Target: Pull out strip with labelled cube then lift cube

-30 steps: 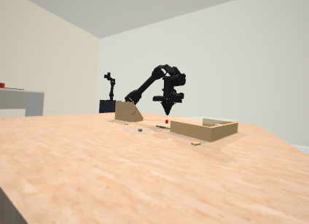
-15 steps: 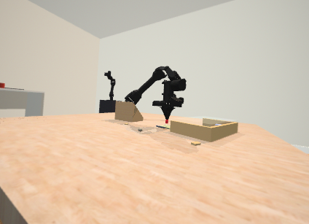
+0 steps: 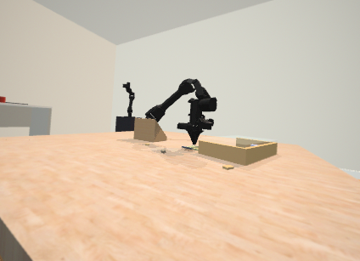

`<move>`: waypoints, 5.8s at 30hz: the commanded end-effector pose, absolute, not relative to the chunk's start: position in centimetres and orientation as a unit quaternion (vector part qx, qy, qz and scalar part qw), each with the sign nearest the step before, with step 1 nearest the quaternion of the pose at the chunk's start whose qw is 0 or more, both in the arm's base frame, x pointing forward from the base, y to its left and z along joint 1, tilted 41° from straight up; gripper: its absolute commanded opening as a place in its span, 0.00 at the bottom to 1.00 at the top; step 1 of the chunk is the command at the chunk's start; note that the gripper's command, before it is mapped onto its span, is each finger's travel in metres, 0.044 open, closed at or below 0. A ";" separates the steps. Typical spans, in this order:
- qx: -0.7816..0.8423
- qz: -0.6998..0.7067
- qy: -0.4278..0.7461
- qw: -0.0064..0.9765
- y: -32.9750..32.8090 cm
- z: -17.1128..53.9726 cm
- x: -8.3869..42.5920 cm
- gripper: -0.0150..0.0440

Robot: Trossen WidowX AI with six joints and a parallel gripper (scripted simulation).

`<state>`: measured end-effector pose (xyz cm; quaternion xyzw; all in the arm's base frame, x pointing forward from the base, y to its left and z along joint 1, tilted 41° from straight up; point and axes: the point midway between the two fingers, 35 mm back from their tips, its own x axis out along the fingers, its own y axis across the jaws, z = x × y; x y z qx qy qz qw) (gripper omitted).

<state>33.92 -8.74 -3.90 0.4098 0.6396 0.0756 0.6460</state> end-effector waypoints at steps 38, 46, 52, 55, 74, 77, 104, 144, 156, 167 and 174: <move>0.413 0.076 0.640 0.644 -7.9 -4.9 34.0 0.25; 0.413 0.076 0.640 0.644 -7.9 -4.9 34.1 0.25; 0.413 0.076 0.640 0.644 -7.8 -4.9 33.9 0.25; 0.413 0.076 0.640 0.644 -7.6 -4.9 33.5 0.25; 0.413 0.076 0.641 0.643 -6.3 -4.5 30.8 0.25; 0.414 0.076 0.641 0.643 -6.1 -4.5 30.4 0.25; 0.414 0.076 0.641 0.641 -4.2 -3.9 26.7 0.25; 0.415 0.075 0.643 0.640 -1.6 -3.0 21.3 0.25; 0.415 0.075 0.643 0.639 -0.8 -2.7 19.7 0.25; 0.415 0.075 0.643 0.639 -0.2 -2.5 18.4 0.25; 0.415 0.075 0.643 0.639 -0.2 -2.5 18.4 0.25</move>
